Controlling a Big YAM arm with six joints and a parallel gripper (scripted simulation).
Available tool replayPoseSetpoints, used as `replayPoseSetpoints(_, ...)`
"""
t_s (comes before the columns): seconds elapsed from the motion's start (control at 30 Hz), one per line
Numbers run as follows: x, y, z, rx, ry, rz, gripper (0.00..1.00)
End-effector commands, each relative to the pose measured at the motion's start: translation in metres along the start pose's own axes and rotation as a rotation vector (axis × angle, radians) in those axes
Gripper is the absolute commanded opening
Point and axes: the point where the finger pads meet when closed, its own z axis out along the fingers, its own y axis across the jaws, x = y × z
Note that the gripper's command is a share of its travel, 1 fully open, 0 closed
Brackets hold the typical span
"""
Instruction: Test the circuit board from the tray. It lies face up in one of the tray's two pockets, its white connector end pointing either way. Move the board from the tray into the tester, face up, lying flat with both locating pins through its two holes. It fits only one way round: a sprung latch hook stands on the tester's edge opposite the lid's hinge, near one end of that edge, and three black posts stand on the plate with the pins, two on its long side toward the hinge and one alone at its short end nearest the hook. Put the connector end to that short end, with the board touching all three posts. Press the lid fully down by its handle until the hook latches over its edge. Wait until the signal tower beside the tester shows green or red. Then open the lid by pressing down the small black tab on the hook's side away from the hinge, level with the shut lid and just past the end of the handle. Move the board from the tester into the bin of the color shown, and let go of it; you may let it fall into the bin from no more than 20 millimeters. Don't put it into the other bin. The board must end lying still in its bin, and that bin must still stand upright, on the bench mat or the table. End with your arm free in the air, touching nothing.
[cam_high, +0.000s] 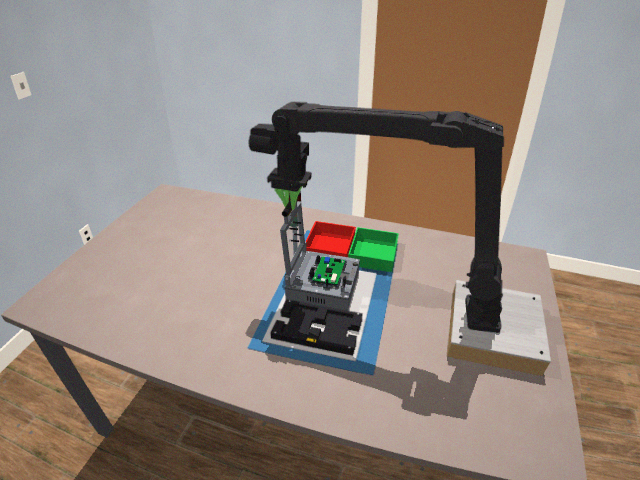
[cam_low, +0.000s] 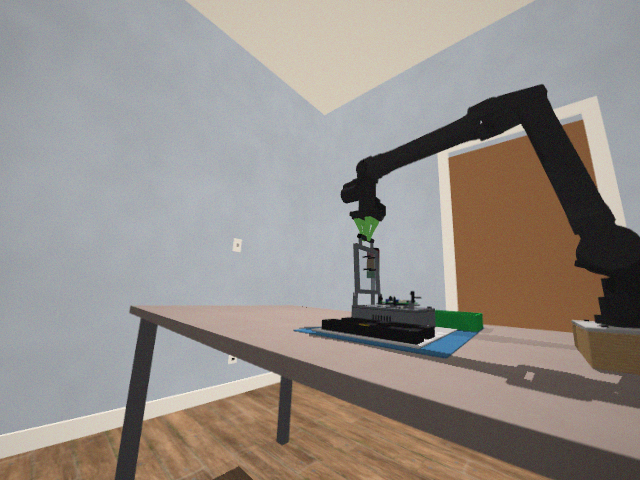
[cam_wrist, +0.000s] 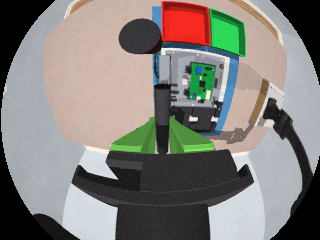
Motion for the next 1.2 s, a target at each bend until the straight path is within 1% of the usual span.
replayPoseSetpoints(0.0,-0.004,-0.016,-0.017,-0.006,-0.002,-0.001,0.0)
replayPoseSetpoints(0.53,-0.005,-0.052,-0.012,-0.005,-0.002,0.0,0.0)
replayPoseSetpoints(0.6,-0.005,-0.052,-0.012,-0.005,-0.002,0.0,0.0)
replayPoseSetpoints(1.1,-0.005,-0.092,0.003,-0.007,-0.003,0.0,0.0)
replayPoseSetpoints(1.17,-0.005,-0.092,0.003,-0.007,-0.003,0.0,0.0)
